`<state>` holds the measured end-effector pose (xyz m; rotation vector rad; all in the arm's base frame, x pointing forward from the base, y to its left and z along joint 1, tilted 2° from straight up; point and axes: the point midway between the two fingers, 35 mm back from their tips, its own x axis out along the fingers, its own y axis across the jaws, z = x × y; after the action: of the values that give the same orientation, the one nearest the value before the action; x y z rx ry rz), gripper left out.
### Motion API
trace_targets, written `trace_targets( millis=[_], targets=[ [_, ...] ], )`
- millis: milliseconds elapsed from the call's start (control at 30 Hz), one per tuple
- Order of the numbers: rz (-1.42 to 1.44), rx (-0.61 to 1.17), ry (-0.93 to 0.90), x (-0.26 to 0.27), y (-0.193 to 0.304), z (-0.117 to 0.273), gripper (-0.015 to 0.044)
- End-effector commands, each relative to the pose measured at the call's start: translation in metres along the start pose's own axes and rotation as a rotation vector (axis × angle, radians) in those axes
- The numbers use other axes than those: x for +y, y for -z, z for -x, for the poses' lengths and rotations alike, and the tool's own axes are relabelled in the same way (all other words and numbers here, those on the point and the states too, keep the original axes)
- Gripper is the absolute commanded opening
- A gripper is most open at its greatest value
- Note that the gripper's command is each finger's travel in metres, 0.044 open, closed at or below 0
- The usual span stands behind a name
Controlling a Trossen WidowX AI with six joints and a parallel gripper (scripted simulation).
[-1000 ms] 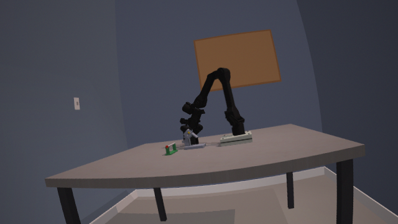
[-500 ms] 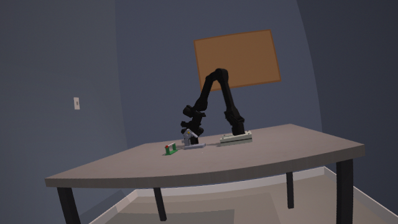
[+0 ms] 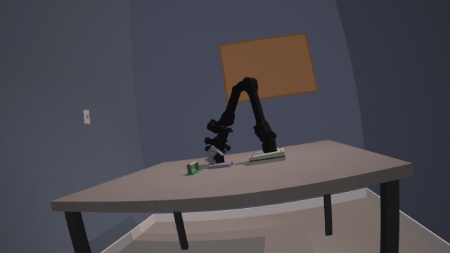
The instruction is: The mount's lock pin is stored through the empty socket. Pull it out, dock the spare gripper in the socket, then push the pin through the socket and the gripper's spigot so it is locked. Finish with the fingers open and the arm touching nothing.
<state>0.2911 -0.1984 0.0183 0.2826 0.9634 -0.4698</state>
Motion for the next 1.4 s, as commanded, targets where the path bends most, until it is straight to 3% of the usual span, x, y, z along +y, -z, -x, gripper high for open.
trace_targets(
  millis=[0, 133, 333, 1067, 1367],
  targets=[
    [0.006, 0.003, 0.003, 0.0, 0.001, -0.001, 0.0177],
    [0.006, 0.003, 0.003, 0.0, 0.001, -0.001, 0.015],
    [0.006, 0.002, 0.003, 0.0, -0.007, 0.007, 0.0],
    [0.006, 0.002, 0.003, 0.001, -0.059, 0.1, 0.0],
    [-0.001, 0.019, 0.004, 0.0, -0.056, 0.097, 0.0]
  ],
)
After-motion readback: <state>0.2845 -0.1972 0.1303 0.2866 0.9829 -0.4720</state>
